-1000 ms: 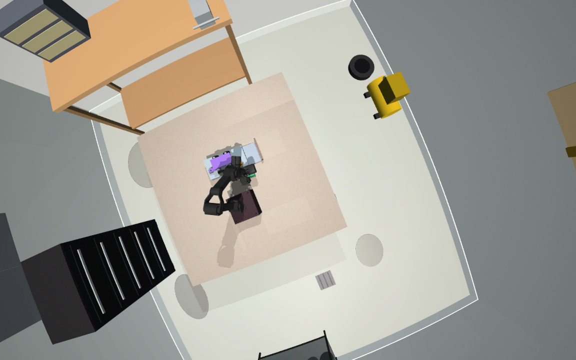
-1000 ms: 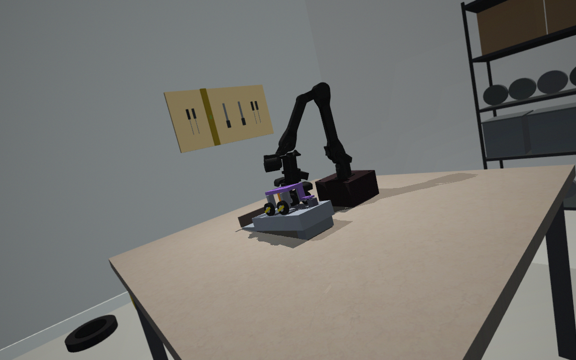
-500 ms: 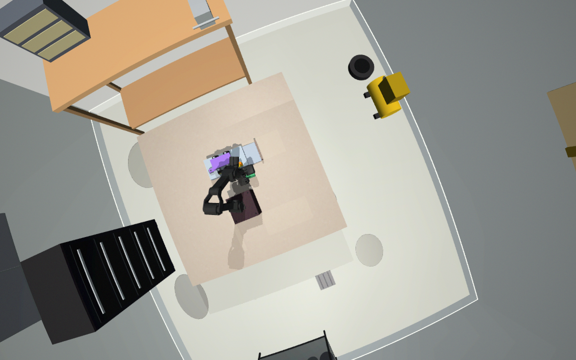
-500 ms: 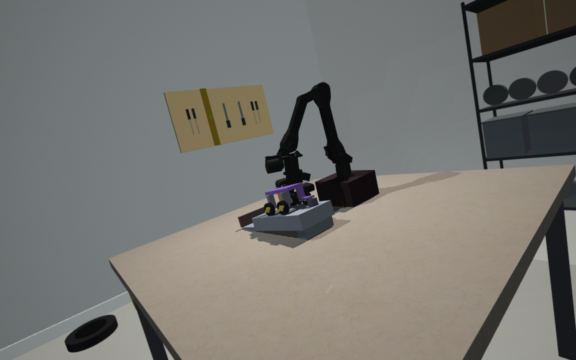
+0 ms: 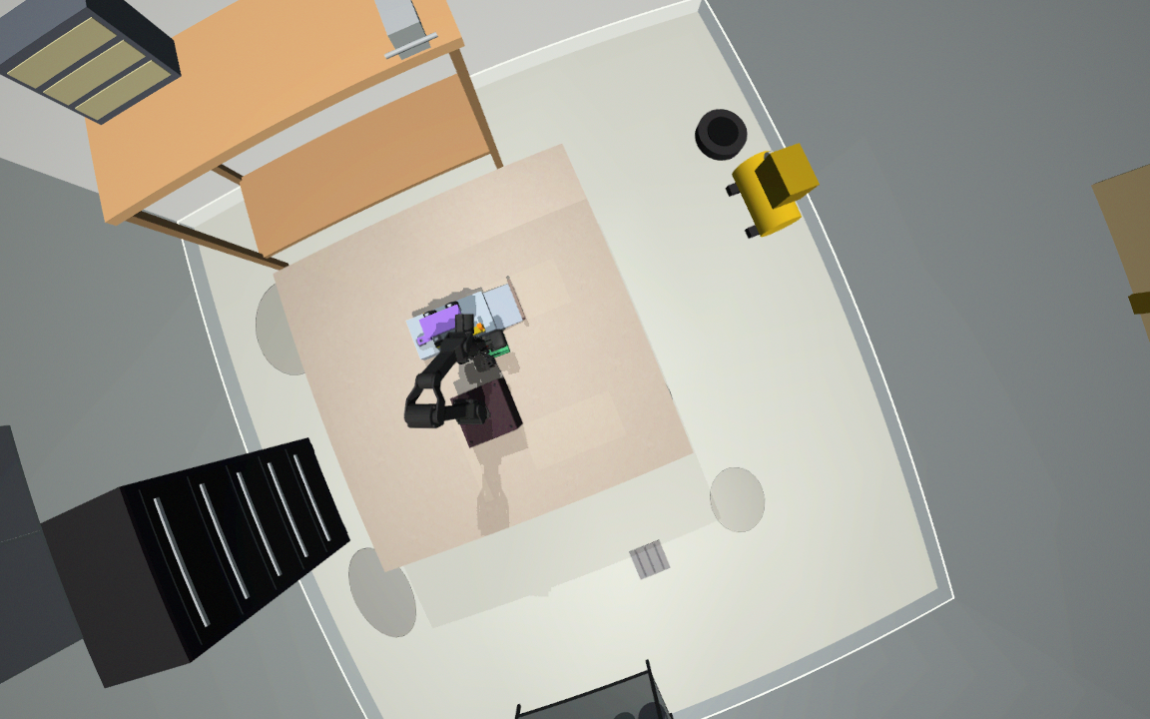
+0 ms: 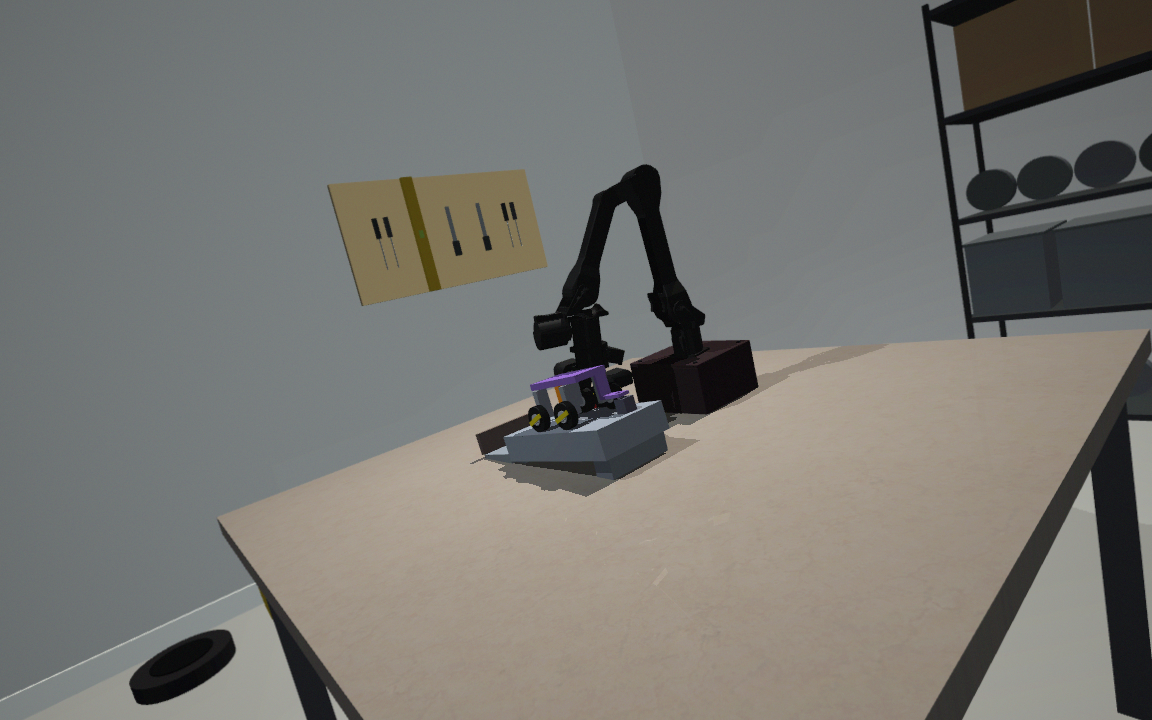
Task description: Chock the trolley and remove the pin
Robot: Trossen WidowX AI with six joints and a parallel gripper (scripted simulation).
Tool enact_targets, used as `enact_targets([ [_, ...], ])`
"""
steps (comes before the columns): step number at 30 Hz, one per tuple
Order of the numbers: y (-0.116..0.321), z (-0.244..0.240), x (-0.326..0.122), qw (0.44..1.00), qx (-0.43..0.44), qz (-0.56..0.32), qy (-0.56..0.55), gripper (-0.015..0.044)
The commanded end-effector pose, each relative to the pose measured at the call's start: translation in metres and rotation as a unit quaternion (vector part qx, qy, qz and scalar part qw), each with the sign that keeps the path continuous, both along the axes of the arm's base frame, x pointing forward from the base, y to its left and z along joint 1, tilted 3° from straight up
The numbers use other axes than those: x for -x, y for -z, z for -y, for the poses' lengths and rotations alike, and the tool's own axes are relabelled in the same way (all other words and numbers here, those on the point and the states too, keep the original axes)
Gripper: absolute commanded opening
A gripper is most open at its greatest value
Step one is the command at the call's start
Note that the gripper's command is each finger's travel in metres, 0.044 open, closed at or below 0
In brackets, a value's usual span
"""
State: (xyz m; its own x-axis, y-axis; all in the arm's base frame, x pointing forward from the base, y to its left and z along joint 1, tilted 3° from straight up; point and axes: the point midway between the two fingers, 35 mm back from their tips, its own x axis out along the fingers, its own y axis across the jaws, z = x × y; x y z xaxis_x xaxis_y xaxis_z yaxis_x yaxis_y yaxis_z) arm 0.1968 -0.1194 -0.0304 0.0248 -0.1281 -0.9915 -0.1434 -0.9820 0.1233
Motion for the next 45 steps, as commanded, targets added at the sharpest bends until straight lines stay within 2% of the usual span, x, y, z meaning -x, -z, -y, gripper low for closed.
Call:
enact_targets([
  [1, 0.002, -0.002, 0.000, 1.000, 0.002, -0.001, 0.002, 0.0190],
  [23, 0.012, -0.013, 0.001, 1.000, 0.002, -0.001, 0.002, 0.0190],
  [29, 0.010, -0.012, -0.001, 1.000, 0.001, 0.000, 0.000, 0.0340],
  [36, 0.010, -0.012, -0.001, 1.000, 0.001, 0.000, 0.000, 0.0340],
  [43, -0.013, -0.012, 0.002, 1.000, 0.002, -0.001, 0.002, 0.0340],
  [45, -0.015, -0.012, 0.002, 1.000, 0.002, -0.001, 0.002, 0.0393],
])
